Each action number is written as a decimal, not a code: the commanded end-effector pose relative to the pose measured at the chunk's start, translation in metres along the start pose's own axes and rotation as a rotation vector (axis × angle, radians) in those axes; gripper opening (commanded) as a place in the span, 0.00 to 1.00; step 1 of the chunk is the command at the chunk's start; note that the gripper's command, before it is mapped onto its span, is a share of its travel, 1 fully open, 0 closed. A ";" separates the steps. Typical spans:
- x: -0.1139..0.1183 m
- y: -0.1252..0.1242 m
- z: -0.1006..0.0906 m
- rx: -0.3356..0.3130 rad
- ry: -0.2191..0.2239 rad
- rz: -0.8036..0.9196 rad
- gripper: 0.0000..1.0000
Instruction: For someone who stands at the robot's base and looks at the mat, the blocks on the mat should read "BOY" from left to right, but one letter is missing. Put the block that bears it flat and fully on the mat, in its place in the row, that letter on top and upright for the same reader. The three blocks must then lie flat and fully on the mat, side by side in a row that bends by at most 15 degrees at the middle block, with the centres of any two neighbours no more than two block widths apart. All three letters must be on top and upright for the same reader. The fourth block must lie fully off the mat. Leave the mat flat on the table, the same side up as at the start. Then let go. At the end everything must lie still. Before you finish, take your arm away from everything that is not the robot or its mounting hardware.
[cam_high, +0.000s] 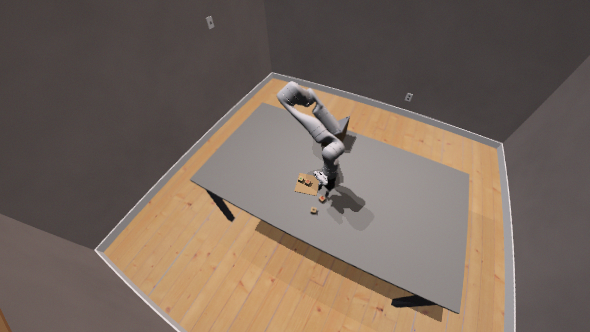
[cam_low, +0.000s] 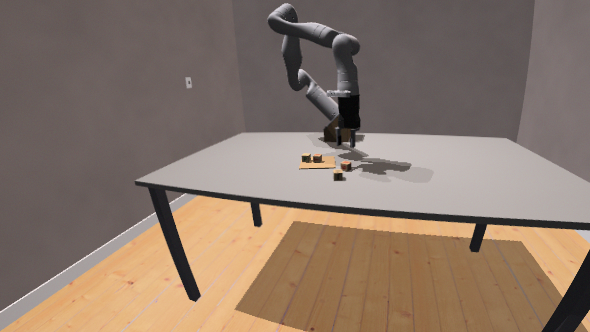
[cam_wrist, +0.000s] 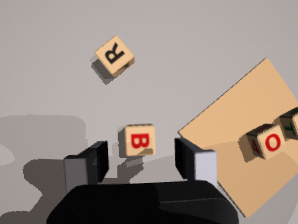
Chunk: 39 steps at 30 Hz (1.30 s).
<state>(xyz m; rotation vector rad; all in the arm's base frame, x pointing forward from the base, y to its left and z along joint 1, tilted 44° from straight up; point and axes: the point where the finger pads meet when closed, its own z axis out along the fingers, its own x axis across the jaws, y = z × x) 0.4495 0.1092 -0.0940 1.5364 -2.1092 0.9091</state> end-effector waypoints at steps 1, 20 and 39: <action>-0.001 0.000 -0.001 0.001 -0.002 0.000 1.00; -0.001 -0.001 0.009 0.005 -0.001 0.003 1.00; -0.001 -0.002 0.036 0.005 -0.001 0.003 1.00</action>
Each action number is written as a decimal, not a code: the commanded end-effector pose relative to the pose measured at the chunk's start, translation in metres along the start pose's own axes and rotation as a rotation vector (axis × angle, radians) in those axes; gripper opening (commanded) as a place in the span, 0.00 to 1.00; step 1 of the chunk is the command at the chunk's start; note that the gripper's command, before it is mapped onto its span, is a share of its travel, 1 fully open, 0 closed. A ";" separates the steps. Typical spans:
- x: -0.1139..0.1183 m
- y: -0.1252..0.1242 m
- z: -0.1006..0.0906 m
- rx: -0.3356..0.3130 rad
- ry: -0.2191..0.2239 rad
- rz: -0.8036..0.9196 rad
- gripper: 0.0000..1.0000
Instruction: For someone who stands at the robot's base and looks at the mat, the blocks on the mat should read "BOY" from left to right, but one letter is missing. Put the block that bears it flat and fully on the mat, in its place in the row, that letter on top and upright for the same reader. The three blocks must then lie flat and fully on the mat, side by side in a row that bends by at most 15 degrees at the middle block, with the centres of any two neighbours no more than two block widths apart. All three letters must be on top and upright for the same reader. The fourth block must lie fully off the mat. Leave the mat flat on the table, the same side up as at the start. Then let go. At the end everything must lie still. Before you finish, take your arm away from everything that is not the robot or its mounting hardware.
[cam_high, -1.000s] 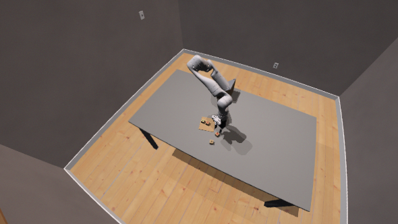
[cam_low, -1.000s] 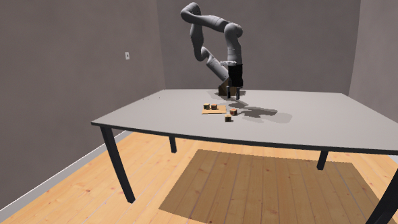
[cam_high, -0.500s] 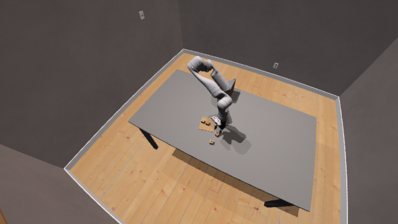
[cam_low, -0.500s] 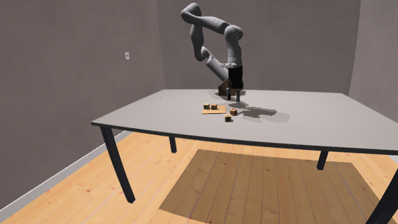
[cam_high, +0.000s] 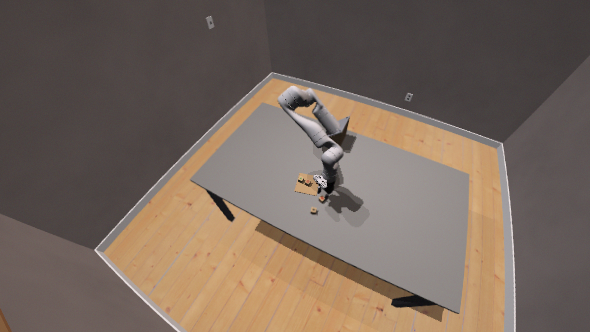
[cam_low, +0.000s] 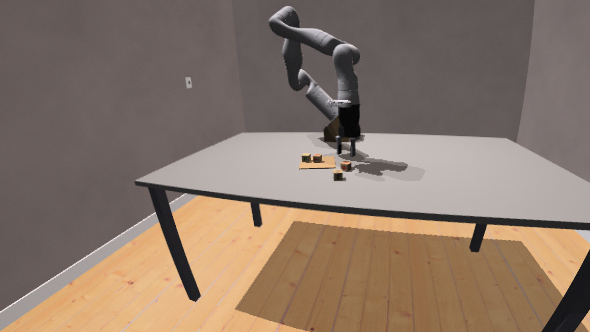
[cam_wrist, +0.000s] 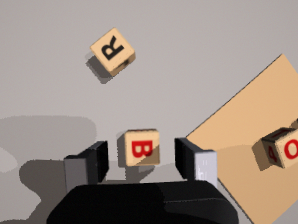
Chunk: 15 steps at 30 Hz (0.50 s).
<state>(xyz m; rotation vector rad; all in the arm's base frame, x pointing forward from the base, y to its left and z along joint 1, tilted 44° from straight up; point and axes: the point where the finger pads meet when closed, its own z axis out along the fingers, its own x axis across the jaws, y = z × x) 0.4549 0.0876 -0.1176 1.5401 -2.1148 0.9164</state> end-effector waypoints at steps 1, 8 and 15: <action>0.001 0.001 0.005 -0.002 0.003 -0.001 1.00; 0.000 0.001 0.012 -0.002 0.003 -0.001 1.00; 0.000 0.001 0.018 -0.002 0.003 -0.001 1.00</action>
